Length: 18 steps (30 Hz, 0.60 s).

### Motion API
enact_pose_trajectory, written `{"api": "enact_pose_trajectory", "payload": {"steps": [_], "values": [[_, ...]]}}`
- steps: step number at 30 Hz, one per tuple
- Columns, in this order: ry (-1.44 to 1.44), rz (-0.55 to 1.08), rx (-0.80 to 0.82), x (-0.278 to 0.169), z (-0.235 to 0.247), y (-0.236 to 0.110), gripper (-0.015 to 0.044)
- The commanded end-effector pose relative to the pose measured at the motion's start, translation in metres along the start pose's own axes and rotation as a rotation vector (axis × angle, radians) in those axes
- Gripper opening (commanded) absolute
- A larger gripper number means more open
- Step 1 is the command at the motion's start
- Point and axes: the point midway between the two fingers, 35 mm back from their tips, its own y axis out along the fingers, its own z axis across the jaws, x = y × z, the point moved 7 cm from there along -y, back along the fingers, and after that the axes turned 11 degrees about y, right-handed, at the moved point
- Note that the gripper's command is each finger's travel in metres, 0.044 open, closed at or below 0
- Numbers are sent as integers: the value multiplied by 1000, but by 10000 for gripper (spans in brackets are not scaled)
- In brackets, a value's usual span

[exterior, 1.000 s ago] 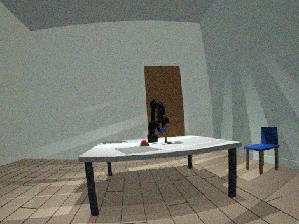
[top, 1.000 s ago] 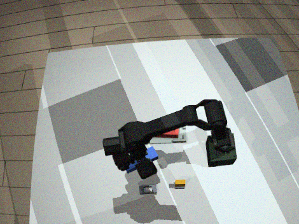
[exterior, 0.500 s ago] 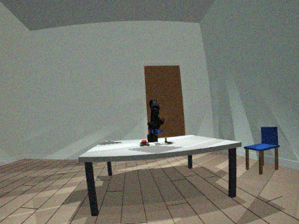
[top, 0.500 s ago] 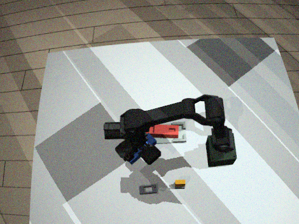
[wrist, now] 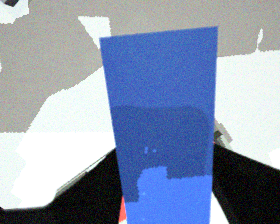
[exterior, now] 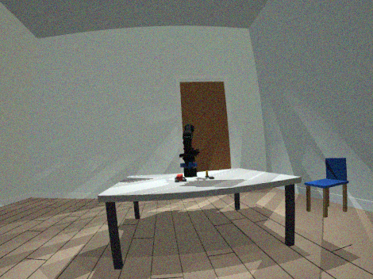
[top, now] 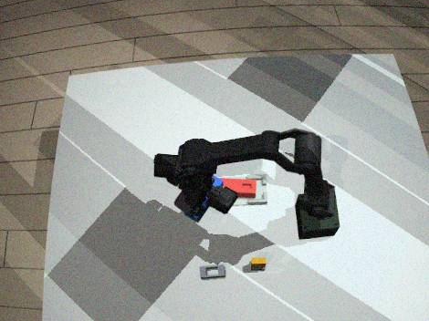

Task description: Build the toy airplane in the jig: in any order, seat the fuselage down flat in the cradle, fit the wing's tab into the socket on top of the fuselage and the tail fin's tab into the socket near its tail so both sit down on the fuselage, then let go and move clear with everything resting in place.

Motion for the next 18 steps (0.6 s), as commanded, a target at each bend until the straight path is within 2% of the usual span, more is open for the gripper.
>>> {"api": "enact_pose_trajectory", "payload": {"steps": [1, 18], "values": [[-73, 4, 6, -13, -5, 5, 0], [-382, 5, 8, -63, -27, 15, 0]]}}
